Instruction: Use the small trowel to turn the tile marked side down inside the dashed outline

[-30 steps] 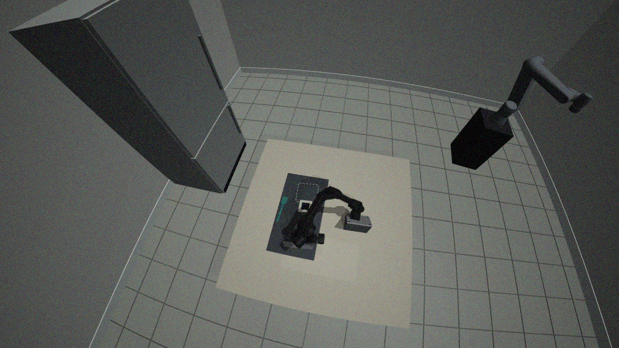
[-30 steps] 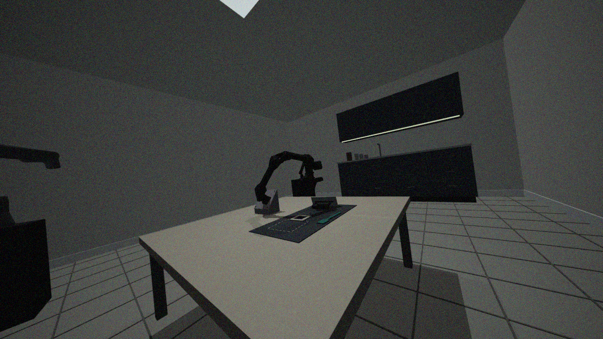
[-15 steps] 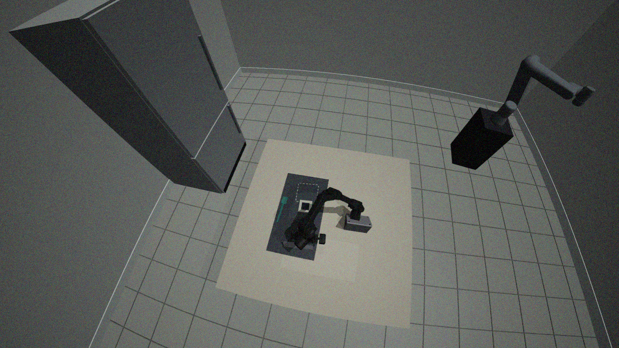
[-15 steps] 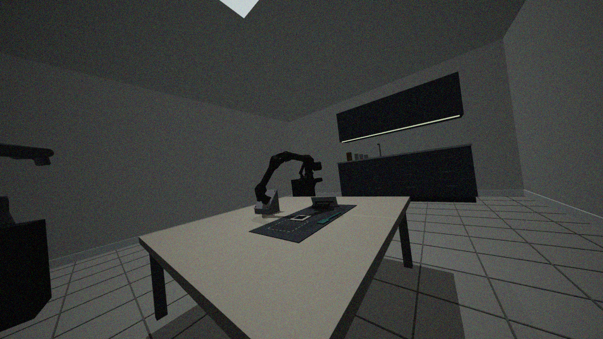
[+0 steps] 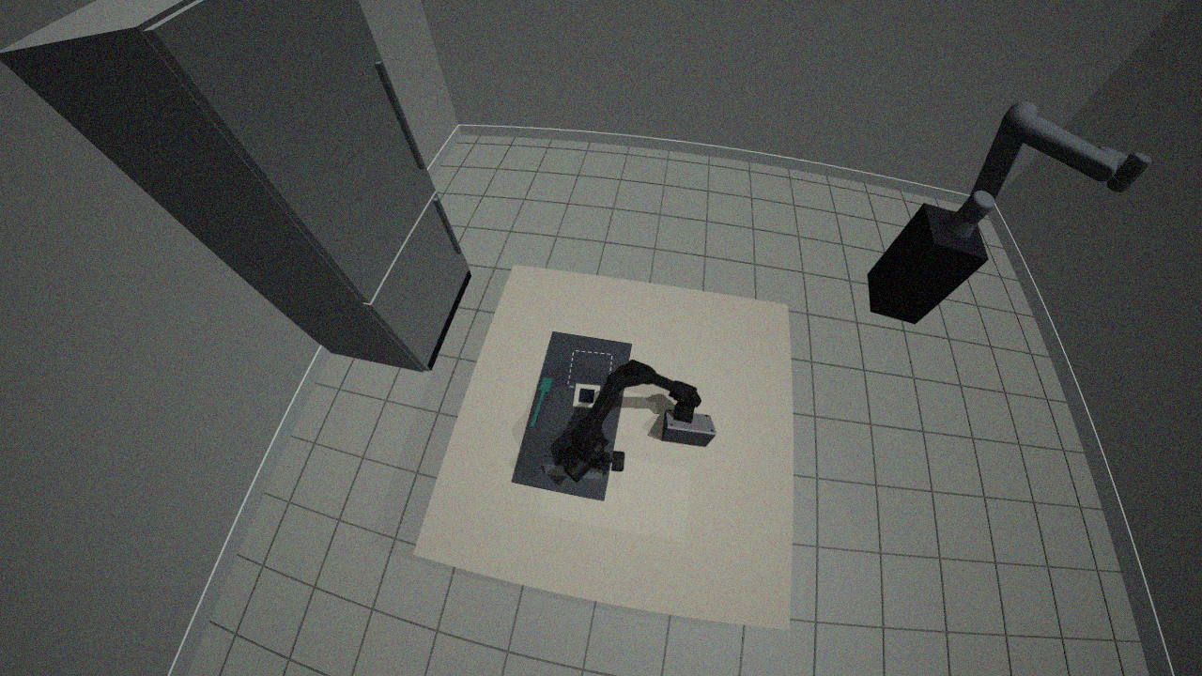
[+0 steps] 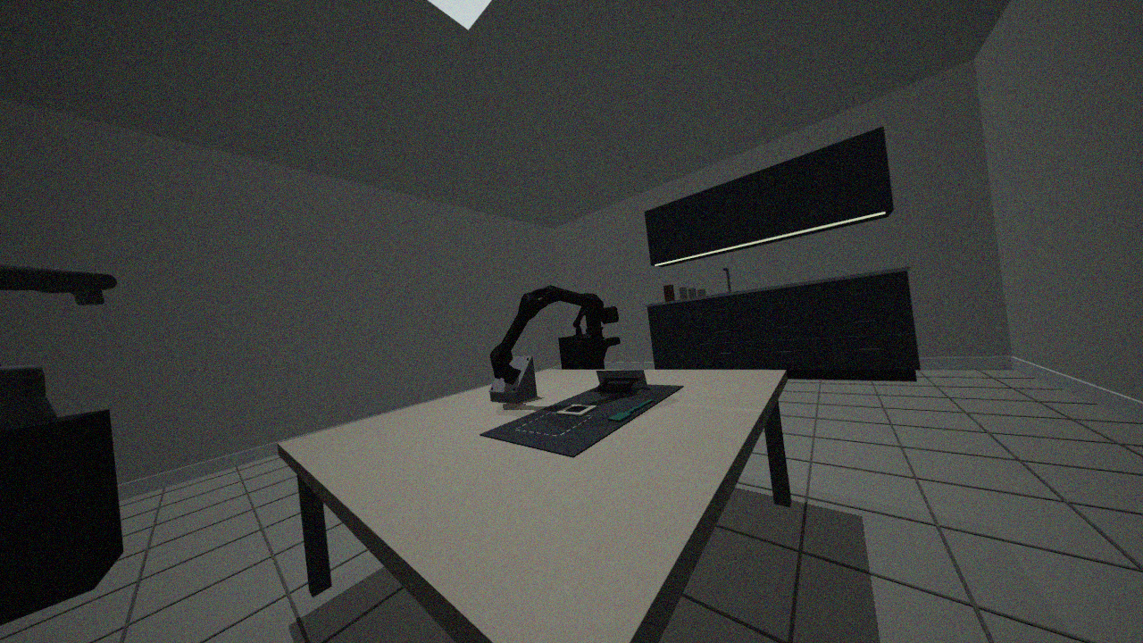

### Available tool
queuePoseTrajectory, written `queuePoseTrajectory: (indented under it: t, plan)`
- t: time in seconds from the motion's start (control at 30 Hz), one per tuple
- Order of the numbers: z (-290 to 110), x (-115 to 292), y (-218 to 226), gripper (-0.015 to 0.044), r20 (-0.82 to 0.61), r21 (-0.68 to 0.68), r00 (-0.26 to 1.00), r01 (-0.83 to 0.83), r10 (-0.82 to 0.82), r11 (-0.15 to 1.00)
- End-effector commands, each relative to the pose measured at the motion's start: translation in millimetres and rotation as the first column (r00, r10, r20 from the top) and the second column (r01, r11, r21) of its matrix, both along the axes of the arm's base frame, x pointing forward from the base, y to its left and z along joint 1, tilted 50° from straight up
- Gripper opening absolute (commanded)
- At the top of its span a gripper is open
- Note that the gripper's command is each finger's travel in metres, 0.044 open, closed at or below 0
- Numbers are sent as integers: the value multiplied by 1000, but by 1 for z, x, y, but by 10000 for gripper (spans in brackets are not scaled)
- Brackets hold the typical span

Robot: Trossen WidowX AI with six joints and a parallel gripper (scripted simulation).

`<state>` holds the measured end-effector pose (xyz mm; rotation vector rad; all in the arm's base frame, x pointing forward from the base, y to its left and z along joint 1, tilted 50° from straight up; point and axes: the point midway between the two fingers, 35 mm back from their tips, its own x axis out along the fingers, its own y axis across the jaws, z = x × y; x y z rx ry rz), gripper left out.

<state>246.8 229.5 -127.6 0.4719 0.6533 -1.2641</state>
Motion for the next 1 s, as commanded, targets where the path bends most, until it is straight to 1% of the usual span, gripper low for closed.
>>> queuePoseTrajectory:
  t: [0.0,0.3,0.67,0.97]
  plan:
    - [-9,1,-10,100,-10,-21,1000,-3,3,1000]
    - [-13,1,-12,100,-10,-22,1000,-4,3,1000]
    - [-28,2,-15,100,-10,-22,1000,-4,3,1000]
    - [-29,2,-15,100,-10,-22,1000,-4,3,1000]
